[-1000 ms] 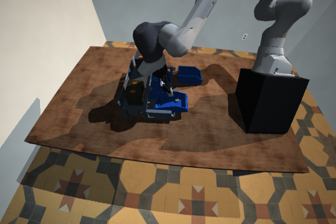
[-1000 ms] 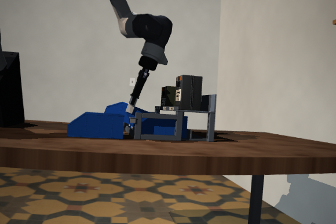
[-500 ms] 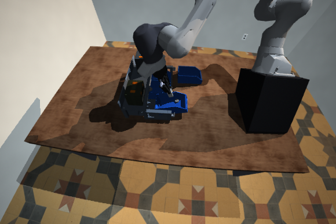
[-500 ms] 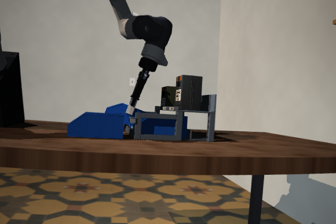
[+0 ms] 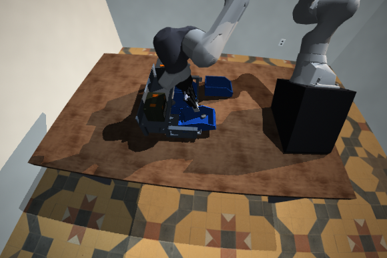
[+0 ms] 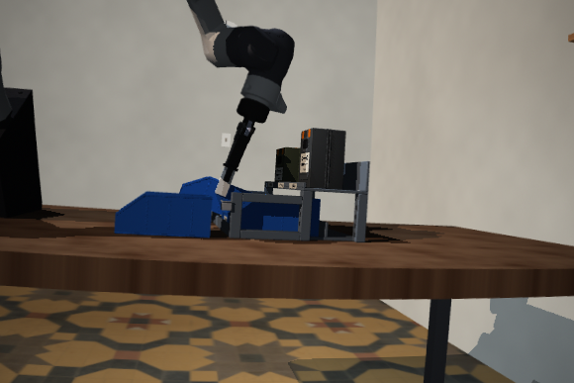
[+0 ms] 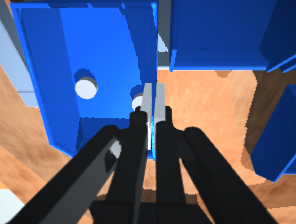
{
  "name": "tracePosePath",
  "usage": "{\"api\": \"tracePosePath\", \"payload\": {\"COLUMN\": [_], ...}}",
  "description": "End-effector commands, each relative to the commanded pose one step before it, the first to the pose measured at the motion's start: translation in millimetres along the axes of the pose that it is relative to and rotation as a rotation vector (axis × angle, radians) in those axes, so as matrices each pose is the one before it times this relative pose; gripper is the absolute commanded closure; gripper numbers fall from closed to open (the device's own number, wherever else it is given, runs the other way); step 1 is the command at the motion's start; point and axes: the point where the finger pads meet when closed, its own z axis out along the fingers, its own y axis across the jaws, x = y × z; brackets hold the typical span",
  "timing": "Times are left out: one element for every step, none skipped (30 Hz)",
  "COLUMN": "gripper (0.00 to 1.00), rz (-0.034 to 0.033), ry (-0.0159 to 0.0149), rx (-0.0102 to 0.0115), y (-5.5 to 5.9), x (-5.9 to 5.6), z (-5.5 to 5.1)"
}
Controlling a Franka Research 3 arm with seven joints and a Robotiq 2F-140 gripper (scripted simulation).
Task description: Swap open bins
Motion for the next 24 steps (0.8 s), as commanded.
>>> {"api": "tracePosePath", "payload": {"gripper": [1.0,1.0,1.0,1.0,1.0,1.0,1.0,1.0,1.0,1.0,1.0,1.0,1.0,1.0,1.0,1.0,1.0,1.0,1.0,1.0,1.0,1.0,1.0,1.0], "rz": [-0.00931,0.0,0.0,0.0,0.0,0.0,0.0,0.0,0.0,-0.00001,-0.00001,-0.00001,0.0,0.0,0.0,0.0,0.0,0.0,0.0,0.0,0.0,0.0,0.0,0.0], "ry": [0.00789,0.00002,0.00013,0.0,0.0,0.0003,0.0005,0.00068,0.00084,0.00094,0.00097,0.00094,0.00084,0.00068,0.0005,0.0003,0.00013,0.00002,0.0,0.0,0.0,0.0,0.0,0.0], "rx": [0.00319,0.00001,0.00005,0.0,0.0,0.00011,0.00019,0.00026,0.00032,0.00035,0.00037,0.00035,0.00032,0.00026,0.00019,0.00011,0.00005,0.00001,0.0,0.0,0.0,0.0,0.0,0.0], "y": [-1.83,0.0,-0.01,0.0,0.0,-0.03,-0.05,-0.07,-0.08,-0.09,-0.1,-0.09,-0.08,-0.07,-0.05,-0.03,-0.01,0.0,0.0,0.0,0.0,0.0,0.0,0.0], "x": [2.5,0.01,0.04,0.0,0.0,0.1,0.16,0.22,0.27,0.3,0.31,0.3,0.27,0.22,0.16,0.1,0.04,0.01,0.0,0.0,0.0,0.0,0.0,0.0], "z": [-2.29,0.0,-0.01,0.0,0.0,-0.02,-0.04,-0.06,-0.07,-0.08,-0.08,-0.08,-0.07,-0.06,-0.04,-0.02,-0.01,0.0,0.0,0.0,0.0,0.0,0.0,0.0]}}
